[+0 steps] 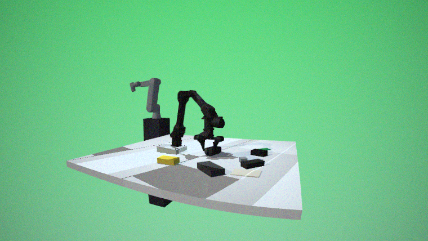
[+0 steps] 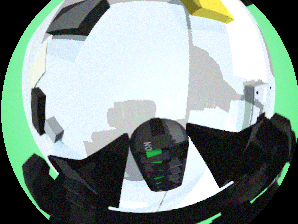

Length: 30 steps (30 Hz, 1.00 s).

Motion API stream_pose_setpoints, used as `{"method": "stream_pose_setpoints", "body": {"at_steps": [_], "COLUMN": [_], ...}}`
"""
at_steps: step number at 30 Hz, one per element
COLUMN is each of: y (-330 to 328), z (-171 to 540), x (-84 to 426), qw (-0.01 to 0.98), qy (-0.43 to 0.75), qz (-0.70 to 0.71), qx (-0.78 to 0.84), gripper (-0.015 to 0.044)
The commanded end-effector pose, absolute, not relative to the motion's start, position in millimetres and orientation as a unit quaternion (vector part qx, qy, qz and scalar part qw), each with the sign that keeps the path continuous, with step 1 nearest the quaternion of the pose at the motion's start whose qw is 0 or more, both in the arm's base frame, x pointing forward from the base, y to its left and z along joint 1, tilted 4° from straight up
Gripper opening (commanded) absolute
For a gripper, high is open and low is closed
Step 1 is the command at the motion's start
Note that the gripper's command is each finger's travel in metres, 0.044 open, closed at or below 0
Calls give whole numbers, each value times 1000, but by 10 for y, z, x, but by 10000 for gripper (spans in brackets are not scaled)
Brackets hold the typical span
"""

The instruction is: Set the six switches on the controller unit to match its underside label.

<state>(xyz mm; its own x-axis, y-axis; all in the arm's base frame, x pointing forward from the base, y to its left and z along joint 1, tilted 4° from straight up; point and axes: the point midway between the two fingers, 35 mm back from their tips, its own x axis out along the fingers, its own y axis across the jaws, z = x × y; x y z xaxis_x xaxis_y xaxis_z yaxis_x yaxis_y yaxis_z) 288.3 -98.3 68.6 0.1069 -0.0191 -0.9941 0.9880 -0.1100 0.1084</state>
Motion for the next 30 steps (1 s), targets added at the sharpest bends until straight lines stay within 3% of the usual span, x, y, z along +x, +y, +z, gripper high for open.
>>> {"method": "stream_pose_setpoints", "body": {"at_steps": [1, 17, 21, 30], "y": [-961, -980, -978, -959], "z": [637, 613, 602, 615], "x": [2876, 2887, 2884, 2888], "qw": [498, 501, 500, 500], "qy": [444, 441, 441, 441], "qz": [-501, -502, -503, -503], "qx": [551, 550, 550, 550], "gripper": [336, 336, 440, 440]}}
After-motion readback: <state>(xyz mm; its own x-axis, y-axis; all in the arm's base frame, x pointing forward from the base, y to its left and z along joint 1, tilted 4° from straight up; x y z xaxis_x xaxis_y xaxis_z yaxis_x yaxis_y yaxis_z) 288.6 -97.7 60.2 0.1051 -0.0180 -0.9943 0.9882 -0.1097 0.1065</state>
